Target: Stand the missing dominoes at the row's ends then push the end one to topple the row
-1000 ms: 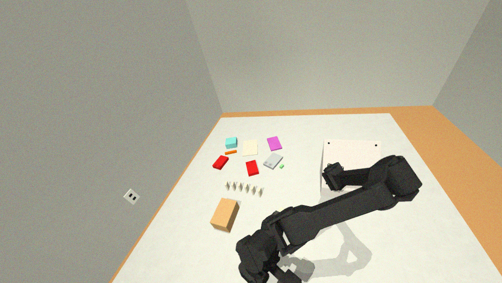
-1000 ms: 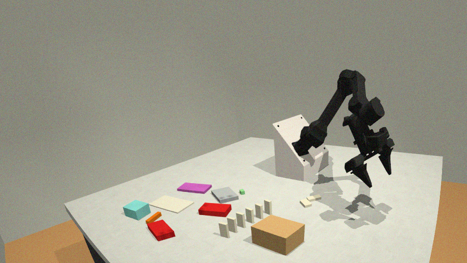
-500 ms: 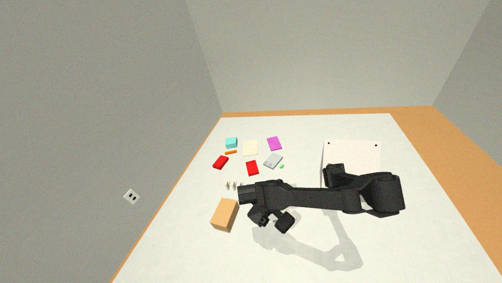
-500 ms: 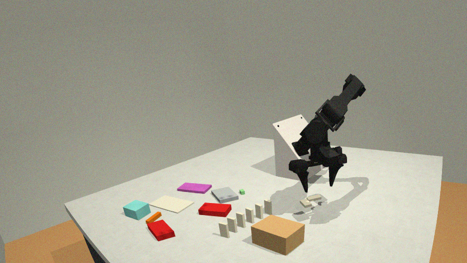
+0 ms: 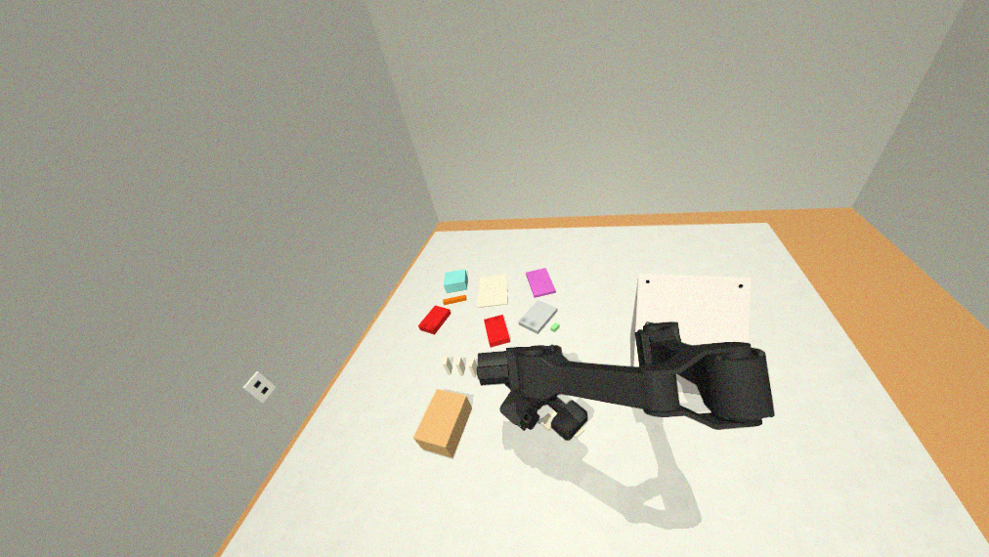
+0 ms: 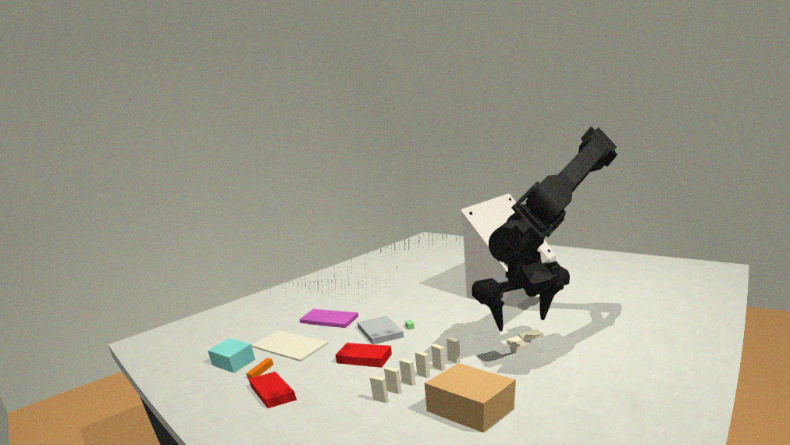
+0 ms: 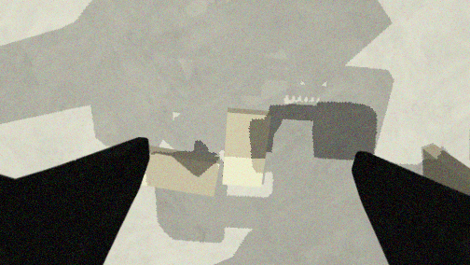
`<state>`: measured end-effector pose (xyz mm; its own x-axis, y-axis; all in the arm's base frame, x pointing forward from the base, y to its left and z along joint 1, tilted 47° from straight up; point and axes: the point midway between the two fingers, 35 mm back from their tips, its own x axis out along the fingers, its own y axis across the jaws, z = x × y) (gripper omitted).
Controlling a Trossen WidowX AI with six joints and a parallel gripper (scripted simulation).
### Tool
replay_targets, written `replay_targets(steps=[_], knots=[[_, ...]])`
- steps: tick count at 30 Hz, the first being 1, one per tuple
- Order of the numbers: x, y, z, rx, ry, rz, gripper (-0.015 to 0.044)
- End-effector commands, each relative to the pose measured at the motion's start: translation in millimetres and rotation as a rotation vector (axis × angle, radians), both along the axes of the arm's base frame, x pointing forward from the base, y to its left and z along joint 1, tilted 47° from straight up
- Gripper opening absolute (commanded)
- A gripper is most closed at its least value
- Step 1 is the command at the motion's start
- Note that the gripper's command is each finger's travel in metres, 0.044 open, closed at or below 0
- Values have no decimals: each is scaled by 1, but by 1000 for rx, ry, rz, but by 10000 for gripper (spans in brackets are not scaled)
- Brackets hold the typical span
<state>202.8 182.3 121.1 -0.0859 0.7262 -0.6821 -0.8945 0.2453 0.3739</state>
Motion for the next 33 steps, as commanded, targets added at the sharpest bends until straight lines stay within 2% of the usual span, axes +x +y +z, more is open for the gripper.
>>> replay_targets(steps=[1, 26, 33], knots=[[-6, 19, -24, -9, 22, 1, 440], [-7, 38, -40, -5, 22, 0, 440], [-7, 38, -40, -5, 22, 0, 256]])
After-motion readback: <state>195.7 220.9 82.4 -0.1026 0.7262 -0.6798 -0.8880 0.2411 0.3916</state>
